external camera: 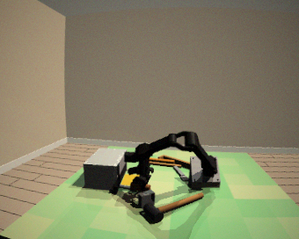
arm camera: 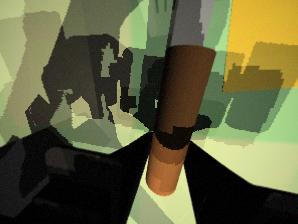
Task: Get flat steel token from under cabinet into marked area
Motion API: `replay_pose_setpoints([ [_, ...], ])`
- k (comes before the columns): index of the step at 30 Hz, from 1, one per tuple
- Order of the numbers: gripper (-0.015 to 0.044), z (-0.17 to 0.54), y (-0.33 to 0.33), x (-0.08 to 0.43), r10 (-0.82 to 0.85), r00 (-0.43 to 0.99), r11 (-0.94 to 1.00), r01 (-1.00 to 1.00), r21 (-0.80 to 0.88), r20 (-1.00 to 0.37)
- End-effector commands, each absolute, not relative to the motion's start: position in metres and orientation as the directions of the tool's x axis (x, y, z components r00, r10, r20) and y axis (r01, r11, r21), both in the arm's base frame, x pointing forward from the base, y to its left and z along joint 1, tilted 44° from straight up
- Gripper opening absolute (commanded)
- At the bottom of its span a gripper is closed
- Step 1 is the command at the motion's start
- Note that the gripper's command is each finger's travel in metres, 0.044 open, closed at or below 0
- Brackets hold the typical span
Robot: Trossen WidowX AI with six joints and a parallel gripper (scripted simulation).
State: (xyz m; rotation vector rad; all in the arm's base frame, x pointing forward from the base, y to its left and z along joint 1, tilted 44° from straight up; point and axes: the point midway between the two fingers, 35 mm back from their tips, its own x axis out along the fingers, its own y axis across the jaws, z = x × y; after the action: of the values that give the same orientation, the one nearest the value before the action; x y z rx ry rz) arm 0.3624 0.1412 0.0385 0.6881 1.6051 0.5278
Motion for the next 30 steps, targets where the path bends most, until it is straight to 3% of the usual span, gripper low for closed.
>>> replay_pose_setpoints([
  [1, 0.0000, 0.032, 0.136, 0.360, 0.688, -0.074, 0.725, 0.134, 0.676, -0.722],
  [30, 0.0000, 0.011, 0.113, 0.356, 0.687, -0.075, 0.726, 0.134, 0.675, -0.723],
])
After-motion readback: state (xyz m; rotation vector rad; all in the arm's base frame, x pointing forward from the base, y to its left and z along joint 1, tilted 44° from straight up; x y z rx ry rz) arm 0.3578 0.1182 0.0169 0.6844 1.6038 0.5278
